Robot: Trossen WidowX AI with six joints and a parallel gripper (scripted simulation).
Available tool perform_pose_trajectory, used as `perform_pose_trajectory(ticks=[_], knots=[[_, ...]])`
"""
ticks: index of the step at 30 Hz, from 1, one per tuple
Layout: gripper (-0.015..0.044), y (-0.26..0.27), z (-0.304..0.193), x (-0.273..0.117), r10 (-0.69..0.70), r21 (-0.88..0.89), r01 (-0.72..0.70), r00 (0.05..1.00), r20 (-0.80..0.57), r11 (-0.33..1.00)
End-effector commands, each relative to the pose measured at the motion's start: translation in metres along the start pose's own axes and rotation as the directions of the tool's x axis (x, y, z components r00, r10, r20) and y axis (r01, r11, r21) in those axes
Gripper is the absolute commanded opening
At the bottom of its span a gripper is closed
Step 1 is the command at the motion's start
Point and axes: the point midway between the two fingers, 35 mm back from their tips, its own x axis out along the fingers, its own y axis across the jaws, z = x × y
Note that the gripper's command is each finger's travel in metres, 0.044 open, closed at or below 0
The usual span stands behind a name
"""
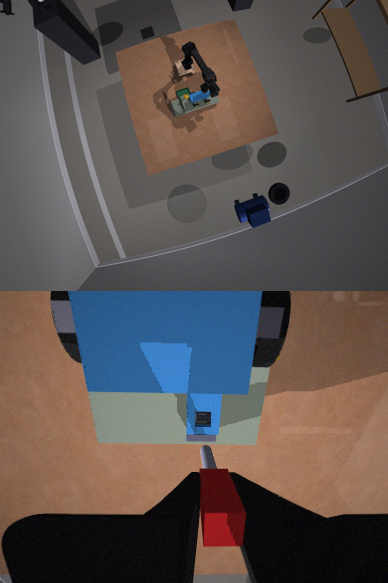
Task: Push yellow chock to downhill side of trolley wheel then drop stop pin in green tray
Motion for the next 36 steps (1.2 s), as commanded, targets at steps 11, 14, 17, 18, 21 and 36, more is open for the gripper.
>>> perform_pose_trajectory(ticks=[11, 14, 17, 18, 21, 36], knots=[[0.0, 0.002, -0.024, 0.0, 0.005, 0.002, -0.005, 1.0, -0.005, 1.0], [0.0, -0.002, -0.023, 0.0, 0.005, 0.002, -0.005, 1.0, -0.005, 1.0], [0.0, -0.011, -0.023, 0.001, 0.004, 0.002, -0.004, 1.0, -0.005, 1.0], [0.0, -0.015, -0.023, 0.001, 0.004, 0.002, -0.004, 1.0, -0.005, 1.0], [0.0, -0.026, -0.023, 0.002, 0.003, 0.002, -0.003, 1.0, -0.005, 1.0], [0.0, -0.08, -0.023, 0.004, -0.001, 0.003, 0.001, 1.0, -0.005, 1.0]])
